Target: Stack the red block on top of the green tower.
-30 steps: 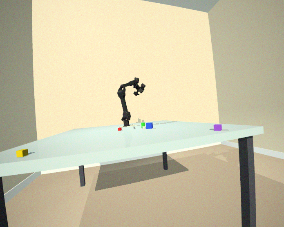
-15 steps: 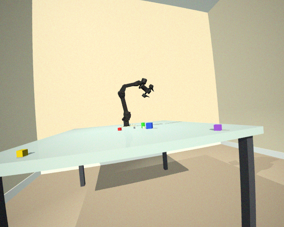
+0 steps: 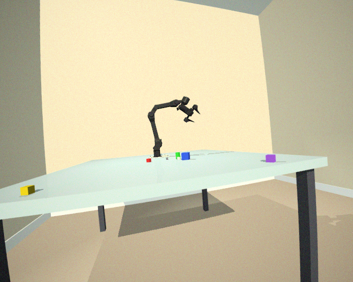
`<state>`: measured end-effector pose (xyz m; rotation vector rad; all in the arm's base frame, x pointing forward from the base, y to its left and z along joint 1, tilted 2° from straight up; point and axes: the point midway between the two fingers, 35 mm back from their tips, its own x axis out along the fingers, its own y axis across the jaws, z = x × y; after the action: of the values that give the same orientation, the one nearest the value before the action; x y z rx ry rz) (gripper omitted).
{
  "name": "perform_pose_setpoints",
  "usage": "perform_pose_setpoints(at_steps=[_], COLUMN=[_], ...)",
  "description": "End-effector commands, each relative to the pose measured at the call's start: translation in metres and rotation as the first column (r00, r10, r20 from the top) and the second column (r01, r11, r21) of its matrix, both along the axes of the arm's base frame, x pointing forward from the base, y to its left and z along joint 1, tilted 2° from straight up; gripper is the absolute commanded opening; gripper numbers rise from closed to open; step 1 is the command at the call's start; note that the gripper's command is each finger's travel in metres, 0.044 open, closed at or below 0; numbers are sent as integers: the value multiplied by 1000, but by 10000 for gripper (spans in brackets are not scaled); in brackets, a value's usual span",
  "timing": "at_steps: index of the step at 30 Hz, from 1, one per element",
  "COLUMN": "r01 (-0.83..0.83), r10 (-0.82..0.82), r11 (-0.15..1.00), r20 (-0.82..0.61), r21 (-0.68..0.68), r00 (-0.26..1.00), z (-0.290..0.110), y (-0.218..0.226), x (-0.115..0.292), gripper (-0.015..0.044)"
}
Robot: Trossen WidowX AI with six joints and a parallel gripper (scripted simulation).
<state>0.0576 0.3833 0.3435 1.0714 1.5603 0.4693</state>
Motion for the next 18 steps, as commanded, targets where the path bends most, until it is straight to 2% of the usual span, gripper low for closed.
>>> perform_pose_setpoints(at_steps=[1, 10, 18], r01=[46, 149, 247], r10=[-44, -119, -175], r11=[998, 975, 928], r20=[53, 181, 258], r21=[-46, -163, -281], r00=[998, 976, 950], z=[-14, -45, -73], y=[-6, -34, -77], x=[31, 107, 170], gripper=[440, 440, 440])
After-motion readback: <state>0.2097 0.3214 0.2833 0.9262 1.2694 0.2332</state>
